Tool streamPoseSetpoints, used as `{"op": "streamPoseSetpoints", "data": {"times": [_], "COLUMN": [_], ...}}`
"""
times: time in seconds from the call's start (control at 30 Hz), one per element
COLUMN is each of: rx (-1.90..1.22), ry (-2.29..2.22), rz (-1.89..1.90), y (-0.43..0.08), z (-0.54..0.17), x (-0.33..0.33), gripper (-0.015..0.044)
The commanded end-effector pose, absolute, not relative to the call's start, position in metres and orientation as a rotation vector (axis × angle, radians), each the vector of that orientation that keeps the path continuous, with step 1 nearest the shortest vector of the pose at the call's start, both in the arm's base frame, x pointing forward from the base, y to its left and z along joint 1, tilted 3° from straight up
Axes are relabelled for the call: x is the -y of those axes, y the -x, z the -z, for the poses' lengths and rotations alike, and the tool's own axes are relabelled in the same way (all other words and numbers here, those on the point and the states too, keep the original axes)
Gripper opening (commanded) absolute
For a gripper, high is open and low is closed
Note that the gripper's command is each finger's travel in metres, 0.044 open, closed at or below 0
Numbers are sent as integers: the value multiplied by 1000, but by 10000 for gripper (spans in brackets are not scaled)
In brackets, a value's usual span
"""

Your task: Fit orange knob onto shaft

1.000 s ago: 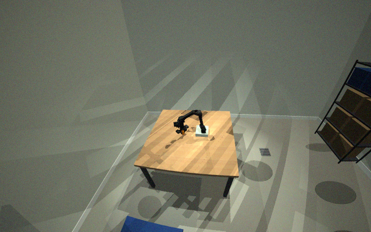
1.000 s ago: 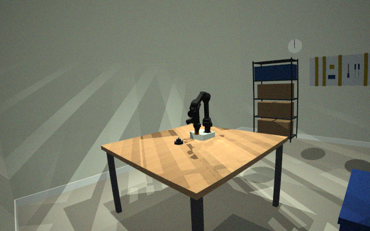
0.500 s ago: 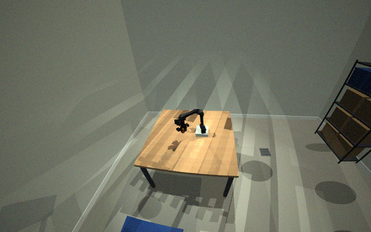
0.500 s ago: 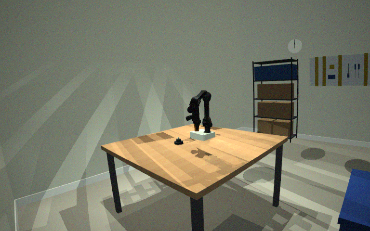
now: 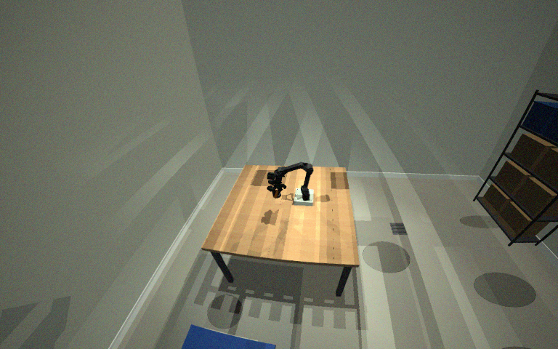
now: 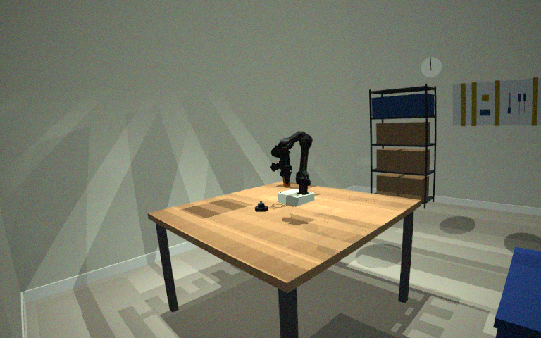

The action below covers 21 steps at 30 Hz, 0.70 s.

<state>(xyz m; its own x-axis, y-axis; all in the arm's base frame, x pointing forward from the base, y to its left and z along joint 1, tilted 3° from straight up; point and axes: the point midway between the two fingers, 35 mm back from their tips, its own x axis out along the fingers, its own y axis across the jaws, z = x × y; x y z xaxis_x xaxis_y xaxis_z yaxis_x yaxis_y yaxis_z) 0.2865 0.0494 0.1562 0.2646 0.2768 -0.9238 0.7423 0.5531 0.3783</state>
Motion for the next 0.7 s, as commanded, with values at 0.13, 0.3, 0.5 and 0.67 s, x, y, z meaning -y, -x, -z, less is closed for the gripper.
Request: {"op": "streamPoseSetpoints", "data": {"times": [0.13, 0.3, 0.5, 0.67], "rx": [-1207, -1134, -1042, -970], "ry": [-1097, -1166, -1244, -1298], "rz": [250, 155, 40, -46], "y": [-281, -277, -272, -268], "z": [-175, -187, -200, -210], "x": [-42, -36, -29, -24], "gripper": [0, 0, 0, 0]}}
